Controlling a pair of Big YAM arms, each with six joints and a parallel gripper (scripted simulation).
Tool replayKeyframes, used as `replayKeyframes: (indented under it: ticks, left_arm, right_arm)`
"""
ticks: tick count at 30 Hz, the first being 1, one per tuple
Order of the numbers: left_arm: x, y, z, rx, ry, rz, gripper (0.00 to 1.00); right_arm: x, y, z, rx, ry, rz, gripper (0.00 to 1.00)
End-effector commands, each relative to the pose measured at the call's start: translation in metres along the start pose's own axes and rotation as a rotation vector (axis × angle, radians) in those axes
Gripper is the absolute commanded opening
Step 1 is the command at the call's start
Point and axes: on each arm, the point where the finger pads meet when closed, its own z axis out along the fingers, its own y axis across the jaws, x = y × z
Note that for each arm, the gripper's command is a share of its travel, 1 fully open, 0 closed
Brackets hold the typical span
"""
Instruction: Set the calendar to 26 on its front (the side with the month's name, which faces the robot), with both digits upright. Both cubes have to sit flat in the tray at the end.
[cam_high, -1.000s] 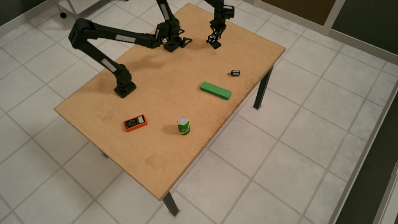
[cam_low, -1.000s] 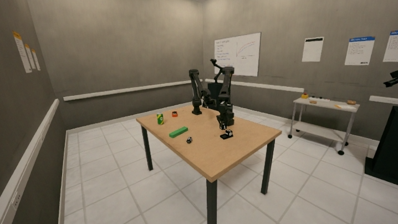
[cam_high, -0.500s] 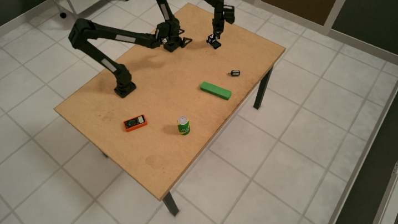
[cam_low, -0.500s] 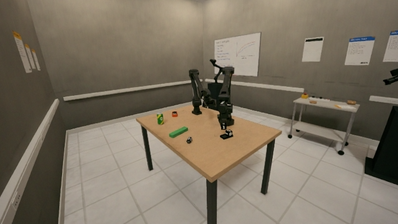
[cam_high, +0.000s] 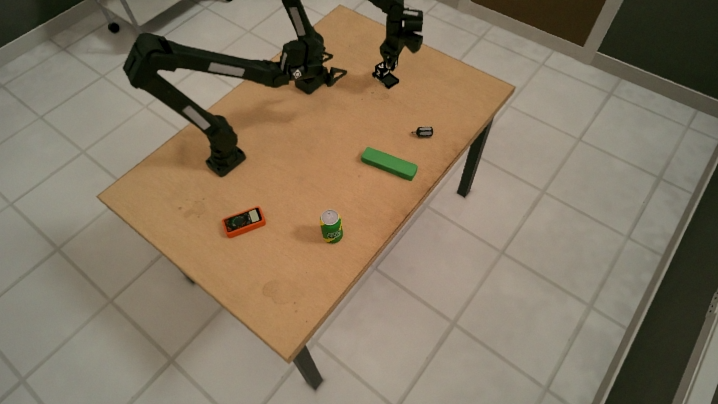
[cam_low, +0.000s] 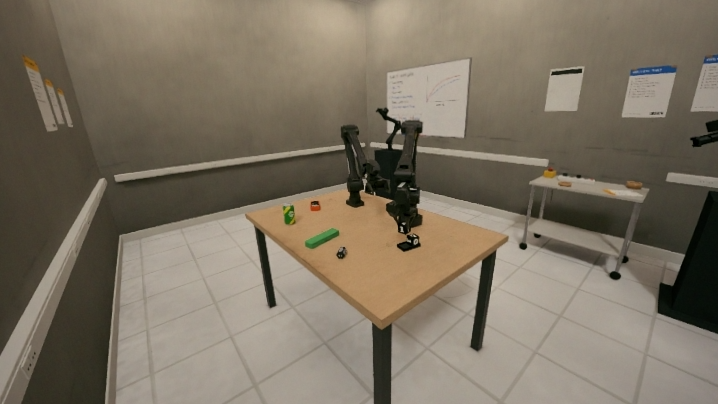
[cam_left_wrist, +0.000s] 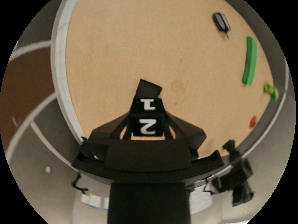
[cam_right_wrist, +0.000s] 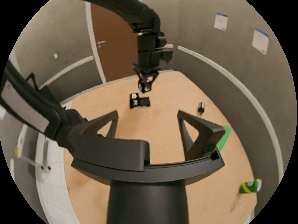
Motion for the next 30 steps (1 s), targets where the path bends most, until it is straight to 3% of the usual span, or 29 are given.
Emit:
replayKeyframes:
  ticks: [1,9,19,30]
  left_arm:
    - [-0.01,0.005,-0.01,-0.01,-0.053,0.168,0.4]
    - [-0.004,-0.002,-0.007,0.003,-0.038,0.4,0.4]
    - [-0.007,0.0,-0.002,0.002,-0.037,0.371,0.4]
    - [0.002,-0.006,0.032,0.022,-0.009,0.371,0.4]
  right_arm:
    - [-0.01,0.003,0.002,-0.007,-0.023,-0.004,1.0]
    - [-0.01,0.003,0.002,-0.007,-0.023,-0.004,1.0]
    - [-0.01,0.003,0.002,-0.007,-0.023,-0.004,1.0]
    - [-0.01,0.003,0.002,-0.007,-0.023,-0.004,1.0]
